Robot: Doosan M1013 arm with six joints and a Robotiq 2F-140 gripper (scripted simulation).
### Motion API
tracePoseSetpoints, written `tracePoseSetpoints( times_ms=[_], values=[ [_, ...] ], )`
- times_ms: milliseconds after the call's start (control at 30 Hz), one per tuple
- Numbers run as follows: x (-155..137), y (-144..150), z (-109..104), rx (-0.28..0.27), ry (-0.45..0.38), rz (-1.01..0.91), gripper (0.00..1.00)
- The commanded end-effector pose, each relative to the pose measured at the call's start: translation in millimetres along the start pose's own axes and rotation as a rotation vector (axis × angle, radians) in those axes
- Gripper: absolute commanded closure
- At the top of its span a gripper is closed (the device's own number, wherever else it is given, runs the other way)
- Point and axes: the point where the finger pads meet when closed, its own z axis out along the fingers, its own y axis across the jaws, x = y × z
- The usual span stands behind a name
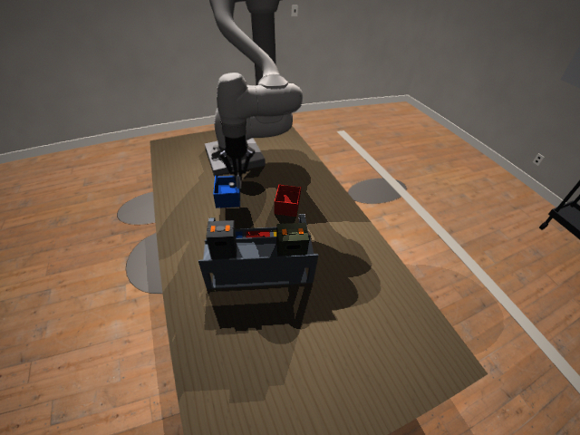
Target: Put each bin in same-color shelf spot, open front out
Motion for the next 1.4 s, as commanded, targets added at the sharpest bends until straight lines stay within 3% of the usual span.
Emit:
tracePoseSetpoints(
  times_ms=[0, 967, 1367],
  values=[
    [-1.4, 1.1, -0.1, 0.000, 0.000, 0.004, 0.90],
    [-6.8, 5.2, 0.1, 0.000, 0.000, 0.017, 0.90],
    [-17.5, 5.0, 14.9, 0.000, 0.000, 0.017, 0.90]
  ],
)
